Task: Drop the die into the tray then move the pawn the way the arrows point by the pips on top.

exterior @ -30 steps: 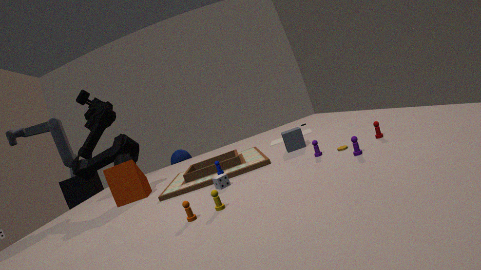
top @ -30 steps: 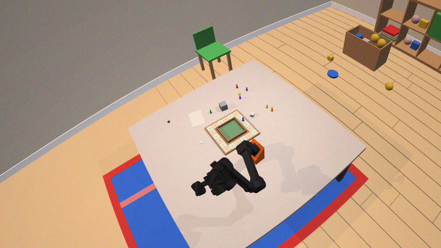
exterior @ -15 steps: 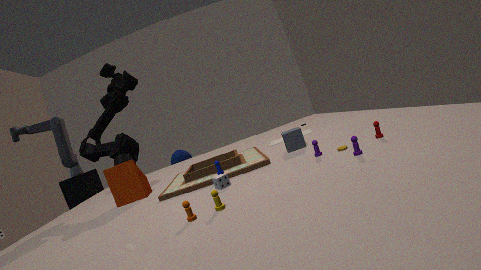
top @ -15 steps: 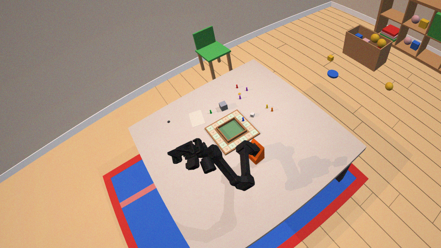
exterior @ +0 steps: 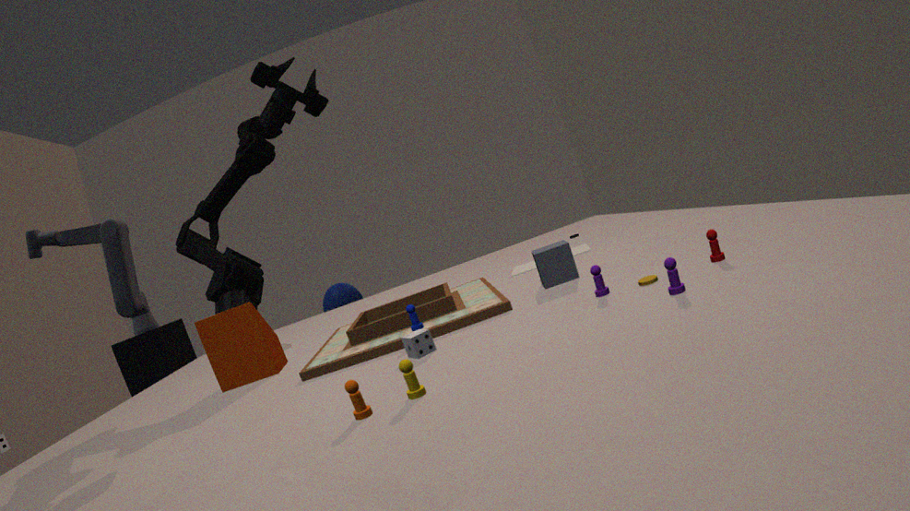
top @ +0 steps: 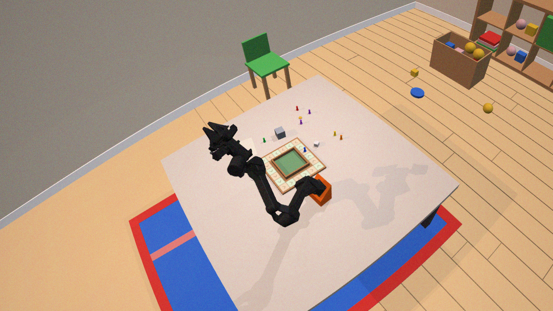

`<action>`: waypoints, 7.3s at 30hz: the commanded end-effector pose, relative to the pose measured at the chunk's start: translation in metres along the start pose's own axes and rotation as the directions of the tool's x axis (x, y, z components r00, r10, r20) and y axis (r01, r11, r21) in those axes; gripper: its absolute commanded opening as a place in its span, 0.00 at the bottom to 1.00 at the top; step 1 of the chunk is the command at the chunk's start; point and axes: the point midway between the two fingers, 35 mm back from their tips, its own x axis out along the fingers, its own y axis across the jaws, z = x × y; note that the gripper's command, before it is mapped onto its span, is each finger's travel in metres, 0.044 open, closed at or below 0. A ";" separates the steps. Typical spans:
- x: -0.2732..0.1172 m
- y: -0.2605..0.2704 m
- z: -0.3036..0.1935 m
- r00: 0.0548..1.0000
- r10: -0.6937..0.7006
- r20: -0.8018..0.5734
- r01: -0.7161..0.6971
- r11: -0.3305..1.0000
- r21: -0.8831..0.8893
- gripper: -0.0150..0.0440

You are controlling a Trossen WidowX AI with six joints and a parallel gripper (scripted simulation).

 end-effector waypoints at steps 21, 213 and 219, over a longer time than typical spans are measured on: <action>-0.055 0.104 -0.351 0.451 0.375 -0.810 -0.547 0.833 0.081 0.72; -0.403 0.236 -0.316 -0.723 0.691 0.011 0.587 0.623 -0.517 0.25; -0.409 0.236 -0.315 -0.783 0.619 -0.056 0.553 0.653 -0.517 0.25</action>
